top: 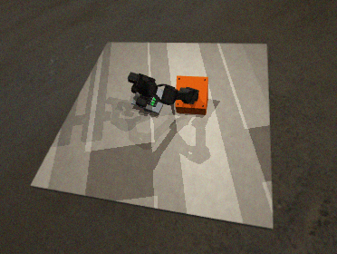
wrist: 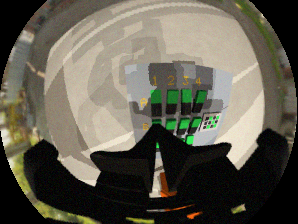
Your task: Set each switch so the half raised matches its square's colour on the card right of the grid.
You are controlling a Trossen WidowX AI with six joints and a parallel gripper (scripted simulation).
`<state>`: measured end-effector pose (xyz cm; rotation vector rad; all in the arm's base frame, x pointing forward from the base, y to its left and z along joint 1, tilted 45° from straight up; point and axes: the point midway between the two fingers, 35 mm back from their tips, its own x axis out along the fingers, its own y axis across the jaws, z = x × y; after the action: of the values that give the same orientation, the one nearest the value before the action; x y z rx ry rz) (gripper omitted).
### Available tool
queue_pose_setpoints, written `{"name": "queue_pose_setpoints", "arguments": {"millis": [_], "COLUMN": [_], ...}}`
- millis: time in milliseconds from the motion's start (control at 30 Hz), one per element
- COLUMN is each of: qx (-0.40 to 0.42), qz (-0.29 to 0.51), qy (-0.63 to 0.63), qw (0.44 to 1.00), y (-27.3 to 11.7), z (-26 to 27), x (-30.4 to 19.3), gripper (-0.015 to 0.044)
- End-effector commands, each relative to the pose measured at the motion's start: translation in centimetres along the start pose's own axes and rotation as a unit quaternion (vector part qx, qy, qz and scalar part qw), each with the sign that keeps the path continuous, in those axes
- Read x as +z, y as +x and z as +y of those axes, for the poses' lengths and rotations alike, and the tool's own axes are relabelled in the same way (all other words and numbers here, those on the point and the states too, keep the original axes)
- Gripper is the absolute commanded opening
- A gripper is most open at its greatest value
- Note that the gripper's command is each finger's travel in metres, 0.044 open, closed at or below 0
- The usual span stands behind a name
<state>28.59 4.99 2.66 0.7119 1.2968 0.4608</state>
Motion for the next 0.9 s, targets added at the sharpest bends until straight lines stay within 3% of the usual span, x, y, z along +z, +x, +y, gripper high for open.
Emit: {"name": "queue_pose_setpoints", "arguments": {"millis": [0, 867], "qx": [-0.002, -0.002], "qz": [0.000, 0.000], "qy": [0.002, 0.002], "qw": [1.000, 1.000], "y": [0.06, 0.41], "z": [-0.08, -0.08], "x": [-0.02, -0.02], "gripper": [0.0000, 0.0000]}}
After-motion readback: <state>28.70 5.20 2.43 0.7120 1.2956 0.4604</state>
